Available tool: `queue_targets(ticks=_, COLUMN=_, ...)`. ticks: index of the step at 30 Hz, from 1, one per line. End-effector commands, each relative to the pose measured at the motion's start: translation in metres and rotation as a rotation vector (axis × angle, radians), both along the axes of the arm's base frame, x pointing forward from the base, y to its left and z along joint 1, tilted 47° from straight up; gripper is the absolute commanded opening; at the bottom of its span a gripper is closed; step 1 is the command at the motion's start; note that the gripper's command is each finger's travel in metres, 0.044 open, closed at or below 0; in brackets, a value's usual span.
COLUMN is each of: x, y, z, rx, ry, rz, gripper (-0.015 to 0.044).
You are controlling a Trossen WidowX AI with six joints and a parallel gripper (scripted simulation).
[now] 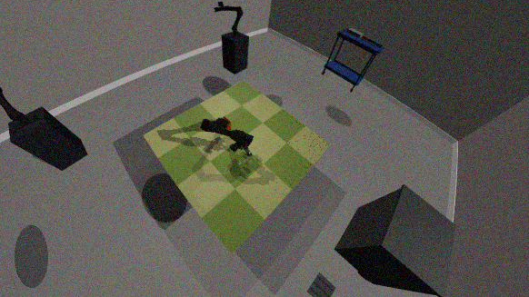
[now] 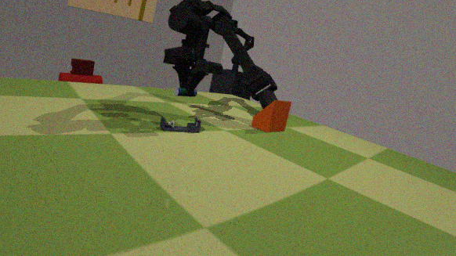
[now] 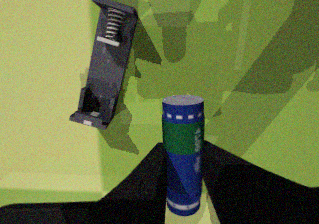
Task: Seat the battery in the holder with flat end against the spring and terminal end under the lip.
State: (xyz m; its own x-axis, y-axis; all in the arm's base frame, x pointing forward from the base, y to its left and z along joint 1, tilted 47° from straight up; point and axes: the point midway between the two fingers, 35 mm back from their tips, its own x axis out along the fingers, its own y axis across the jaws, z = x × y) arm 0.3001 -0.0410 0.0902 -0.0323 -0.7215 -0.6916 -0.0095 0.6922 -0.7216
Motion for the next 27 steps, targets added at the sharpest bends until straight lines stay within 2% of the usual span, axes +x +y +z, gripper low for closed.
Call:
queue_targets(ticks=1, x=0.015, y=0.012, z=-0.013, rx=-0.002, ry=-0.070, rz=-0.077, gripper=0.0063)
queue_targets(ticks=8, x=0.041, y=0.036, z=-0.039, rx=-0.009, ry=-0.233, rz=-0.231, gripper=0.0063)
queue_targets(ticks=13, x=0.043, y=0.038, z=-0.041, rx=-0.008, ry=-0.251, rz=-0.249, gripper=0.0063)
queue_targets(ticks=27, x=0.034, y=0.009, z=-0.070, rx=0.037, ry=-0.064, rz=-0.431, gripper=0.0063)
